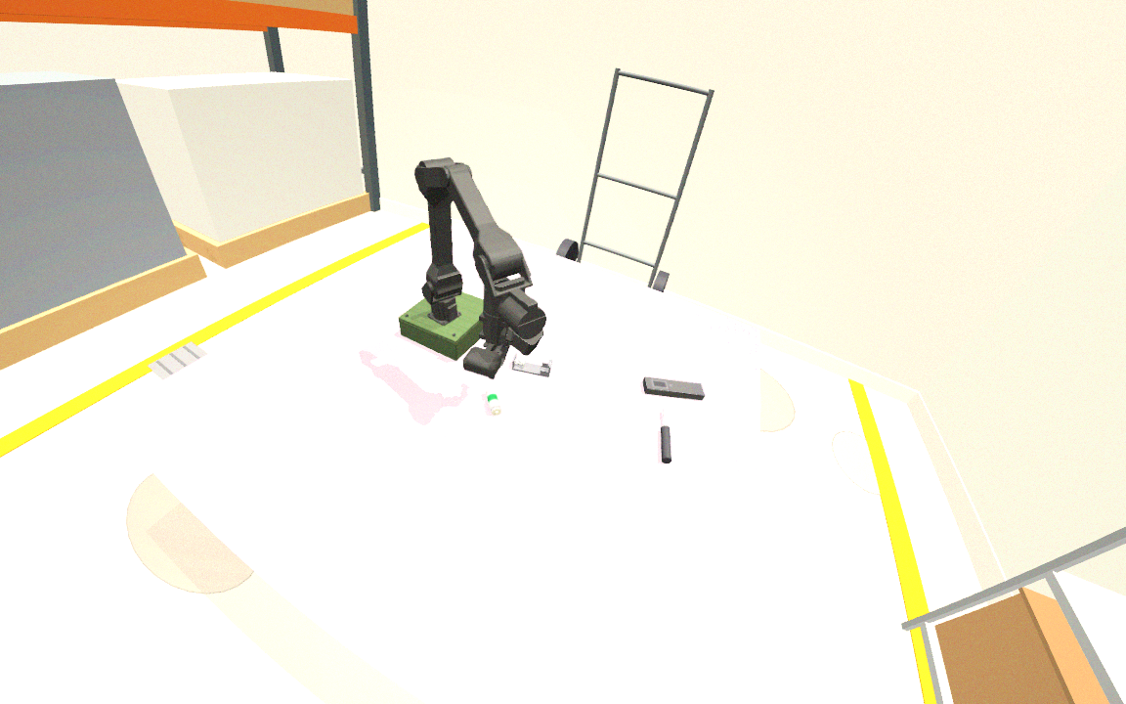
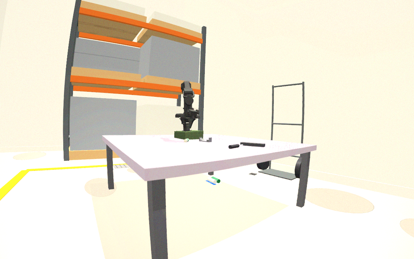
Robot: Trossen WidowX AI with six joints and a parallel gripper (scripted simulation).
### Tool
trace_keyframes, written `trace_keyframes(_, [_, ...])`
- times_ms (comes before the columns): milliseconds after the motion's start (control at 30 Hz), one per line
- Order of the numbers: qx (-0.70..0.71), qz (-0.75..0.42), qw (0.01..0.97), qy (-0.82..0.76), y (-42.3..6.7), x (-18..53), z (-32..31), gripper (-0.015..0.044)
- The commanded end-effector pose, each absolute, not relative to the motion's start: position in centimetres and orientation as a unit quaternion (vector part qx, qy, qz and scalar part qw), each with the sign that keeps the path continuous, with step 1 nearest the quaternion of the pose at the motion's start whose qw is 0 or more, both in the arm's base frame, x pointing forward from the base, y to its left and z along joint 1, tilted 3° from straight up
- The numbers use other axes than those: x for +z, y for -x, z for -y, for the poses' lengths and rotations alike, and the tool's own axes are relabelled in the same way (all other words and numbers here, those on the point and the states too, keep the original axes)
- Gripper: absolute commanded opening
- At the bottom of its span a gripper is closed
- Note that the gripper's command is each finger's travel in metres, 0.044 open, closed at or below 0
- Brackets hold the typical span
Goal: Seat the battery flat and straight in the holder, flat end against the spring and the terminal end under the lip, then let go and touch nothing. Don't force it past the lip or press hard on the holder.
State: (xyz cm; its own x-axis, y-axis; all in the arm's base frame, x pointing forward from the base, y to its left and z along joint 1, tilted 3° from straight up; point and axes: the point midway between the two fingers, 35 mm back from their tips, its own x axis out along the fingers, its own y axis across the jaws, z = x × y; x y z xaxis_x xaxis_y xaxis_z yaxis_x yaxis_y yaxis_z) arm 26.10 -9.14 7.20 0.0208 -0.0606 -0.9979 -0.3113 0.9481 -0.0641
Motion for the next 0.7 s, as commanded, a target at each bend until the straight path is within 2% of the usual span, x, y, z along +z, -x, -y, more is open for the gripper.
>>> trace_keyframes(0, [-0.091,-0.700,0.706,-0.049,-26.1,4.7,9.7,0.0237])
trace_keyframes(167, [-0.239,-0.665,0.679,-0.198,-26.3,2.9,10.1,0.0237])
trace_keyframes(667, [-0.244,-0.663,0.678,-0.203,-26.4,2.6,10.1,0.0237])
